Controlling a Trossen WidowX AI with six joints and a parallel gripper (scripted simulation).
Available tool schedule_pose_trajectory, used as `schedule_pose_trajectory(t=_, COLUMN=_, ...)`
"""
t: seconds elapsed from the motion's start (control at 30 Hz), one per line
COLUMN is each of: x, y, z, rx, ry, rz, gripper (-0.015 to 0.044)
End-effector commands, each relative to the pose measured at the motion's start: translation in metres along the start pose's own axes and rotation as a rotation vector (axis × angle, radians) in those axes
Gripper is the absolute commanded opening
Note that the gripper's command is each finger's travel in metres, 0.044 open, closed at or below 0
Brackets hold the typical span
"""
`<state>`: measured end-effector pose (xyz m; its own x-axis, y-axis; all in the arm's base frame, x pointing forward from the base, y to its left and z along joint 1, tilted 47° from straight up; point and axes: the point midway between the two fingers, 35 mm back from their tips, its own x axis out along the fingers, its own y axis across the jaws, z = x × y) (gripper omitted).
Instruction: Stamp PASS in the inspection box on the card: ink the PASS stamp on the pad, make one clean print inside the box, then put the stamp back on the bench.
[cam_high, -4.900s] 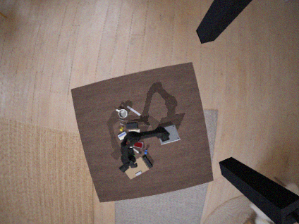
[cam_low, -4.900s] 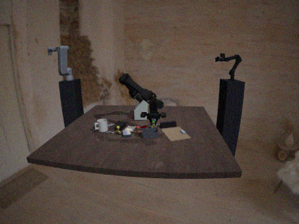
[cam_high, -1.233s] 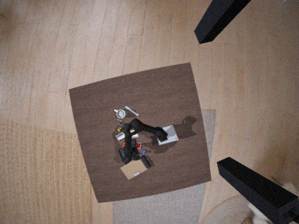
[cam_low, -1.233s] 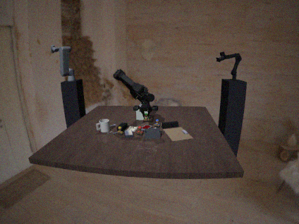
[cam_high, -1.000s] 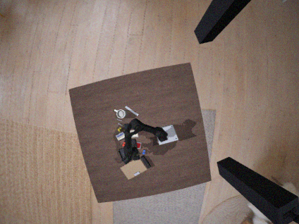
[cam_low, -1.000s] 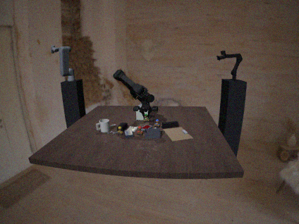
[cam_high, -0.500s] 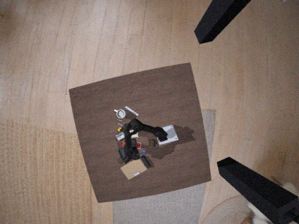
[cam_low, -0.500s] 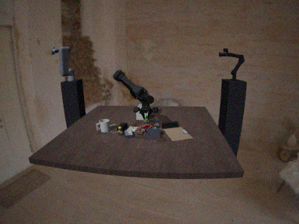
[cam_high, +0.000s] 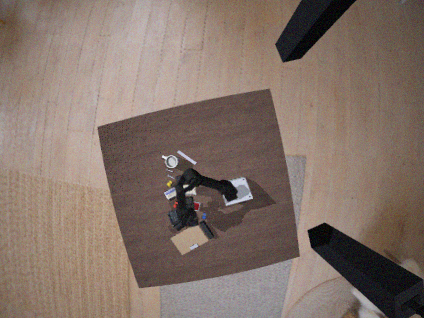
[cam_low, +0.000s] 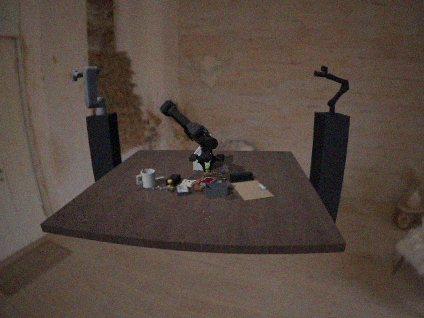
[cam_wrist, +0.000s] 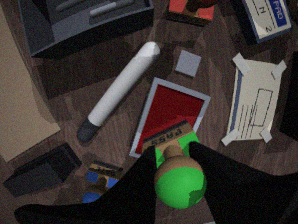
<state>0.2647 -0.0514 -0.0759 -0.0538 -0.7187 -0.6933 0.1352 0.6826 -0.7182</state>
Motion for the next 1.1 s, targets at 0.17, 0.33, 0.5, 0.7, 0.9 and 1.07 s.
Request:
schedule_pose_trajectory(t=0.17, x=0.007, y=-0.001, z=-0.002, rx=-0.006, ry=0.003, rz=-0.007, gripper=0.0000)
schedule_pose_trajectory(t=0.33, x=0.010, y=-0.001, z=-0.002, rx=-0.006, ry=0.003, rz=-0.007, gripper=0.0000)
schedule_pose_trajectory(t=0.5, x=0.014, y=-0.001, z=-0.002, rx=-0.006, ry=0.002, rz=-0.007, gripper=0.0000)
schedule_pose_trajectory(t=0.7, x=0.018, y=-0.002, z=-0.002, rx=-0.006, ry=0.002, rz=-0.008, gripper=0.0000)
schedule_pose_trajectory(t=0.9, x=0.021, y=-0.002, z=-0.003, rx=-0.006, ry=0.002, rz=-0.008, gripper=0.0000)
schedule_pose_trajectory(t=1.07, x=0.025, y=-0.002, z=-0.003, rx=-0.005, ry=0.002, rz=-0.009, gripper=0.0000)
